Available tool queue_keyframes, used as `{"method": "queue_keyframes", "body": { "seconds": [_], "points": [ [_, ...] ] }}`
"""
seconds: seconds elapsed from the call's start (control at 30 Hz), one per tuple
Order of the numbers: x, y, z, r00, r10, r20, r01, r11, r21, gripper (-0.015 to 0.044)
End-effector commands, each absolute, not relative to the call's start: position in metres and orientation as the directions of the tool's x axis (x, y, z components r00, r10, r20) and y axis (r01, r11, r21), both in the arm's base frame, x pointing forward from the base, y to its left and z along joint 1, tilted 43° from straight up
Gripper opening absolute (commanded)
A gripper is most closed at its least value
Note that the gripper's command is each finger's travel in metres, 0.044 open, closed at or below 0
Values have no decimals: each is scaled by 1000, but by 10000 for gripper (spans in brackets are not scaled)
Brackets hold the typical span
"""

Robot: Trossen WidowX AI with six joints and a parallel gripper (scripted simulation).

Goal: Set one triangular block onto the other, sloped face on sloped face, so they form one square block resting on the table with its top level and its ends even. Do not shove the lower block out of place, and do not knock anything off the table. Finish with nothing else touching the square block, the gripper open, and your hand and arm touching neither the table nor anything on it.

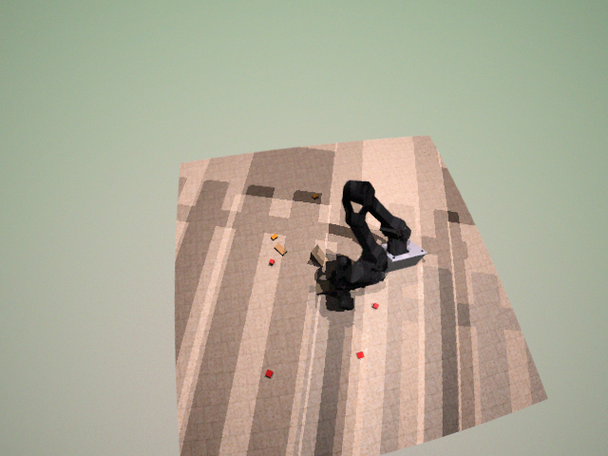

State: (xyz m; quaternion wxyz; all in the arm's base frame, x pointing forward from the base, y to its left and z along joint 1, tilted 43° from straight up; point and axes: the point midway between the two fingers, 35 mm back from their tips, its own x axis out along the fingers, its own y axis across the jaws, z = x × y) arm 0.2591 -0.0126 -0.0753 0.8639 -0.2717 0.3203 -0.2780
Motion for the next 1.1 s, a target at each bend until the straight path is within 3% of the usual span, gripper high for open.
{"method": "queue_keyframes", "body": {
  "seconds": [0.0, 0.17, 0.33, 1.07],
  "points": [
    [259, -12, -75, 640, -654, -403, 307, 699, -647, 164],
    [259, -12, -75, 640, -654, -403, 307, 699, -647, 131],
    [260, -11, -75, 640, -653, -404, 306, 699, -646, 0],
    [269, 43, -28, 635, -651, -416, 304, 706, -640, 0]
  ]
}}
